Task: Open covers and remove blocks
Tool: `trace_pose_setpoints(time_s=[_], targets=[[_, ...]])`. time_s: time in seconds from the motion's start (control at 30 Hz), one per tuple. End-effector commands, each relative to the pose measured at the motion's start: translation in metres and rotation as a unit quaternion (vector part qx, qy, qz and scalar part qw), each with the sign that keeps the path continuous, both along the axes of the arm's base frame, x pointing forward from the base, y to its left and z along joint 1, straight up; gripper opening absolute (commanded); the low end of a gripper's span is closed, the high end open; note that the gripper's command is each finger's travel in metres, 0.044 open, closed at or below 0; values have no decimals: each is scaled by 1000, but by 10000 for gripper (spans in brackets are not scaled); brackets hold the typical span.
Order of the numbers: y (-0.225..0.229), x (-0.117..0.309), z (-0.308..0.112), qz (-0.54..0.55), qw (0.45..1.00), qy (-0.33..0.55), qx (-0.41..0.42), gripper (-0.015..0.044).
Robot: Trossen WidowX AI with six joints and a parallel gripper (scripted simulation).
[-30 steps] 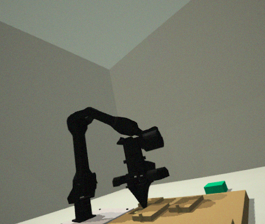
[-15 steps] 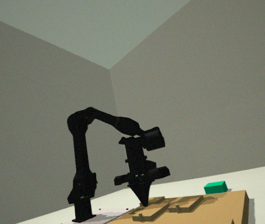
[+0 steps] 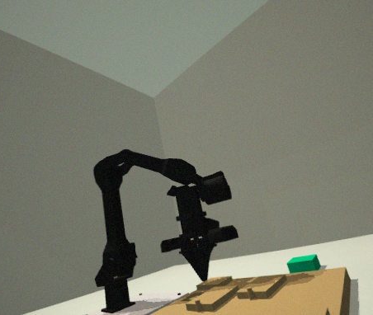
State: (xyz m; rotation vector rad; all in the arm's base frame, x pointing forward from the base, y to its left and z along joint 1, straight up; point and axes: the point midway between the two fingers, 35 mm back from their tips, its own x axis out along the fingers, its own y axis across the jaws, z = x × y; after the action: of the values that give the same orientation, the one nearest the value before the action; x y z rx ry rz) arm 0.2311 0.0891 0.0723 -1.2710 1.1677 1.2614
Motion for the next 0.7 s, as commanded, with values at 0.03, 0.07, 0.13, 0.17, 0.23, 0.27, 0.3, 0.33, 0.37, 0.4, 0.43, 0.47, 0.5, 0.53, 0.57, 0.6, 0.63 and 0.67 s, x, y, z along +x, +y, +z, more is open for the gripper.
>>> trace_pose_setpoints(time_s=[0.03,0.07,0.13,0.17,0.23,0.27,0.3,0.33,0.37,0.4,0.43,0.47,0.5,0.53,0.57,0.6,0.63,0.67], targets=[[3,2,10,-2,1000,-6,6,0],[3,2,11,-2,1000,-6,6,0],[3,2,14,-2,1000,-6,6,0],[3,2,15,-2,1000,-6,6,0],[4,2,18,-2,1000,-6,6,0],[4,2,19,-2,1000,-6,6,0],[4,1,21,-2,1000,-6,6,0],[4,1,22,-2,1000,-6,6,0],[4,1,23,-2,1000,-6,6,0],[4,1,24,-2,1000,-6,6,0],[4,1,26,-2,1000,-6,6,0],[4,1,27,-2,1000,-6,6,0],[5,1,28,-2,1000,-6,6,0],[5,1,30,-2,1000,-6,6,0],[5,0,31,-2,1000,-6,6,0],[5,0,32,-2,1000,-6,6,0],[5,0,34,-2,1000,-6,6,0],[5,0,35,-2,1000,-6,6,0]])
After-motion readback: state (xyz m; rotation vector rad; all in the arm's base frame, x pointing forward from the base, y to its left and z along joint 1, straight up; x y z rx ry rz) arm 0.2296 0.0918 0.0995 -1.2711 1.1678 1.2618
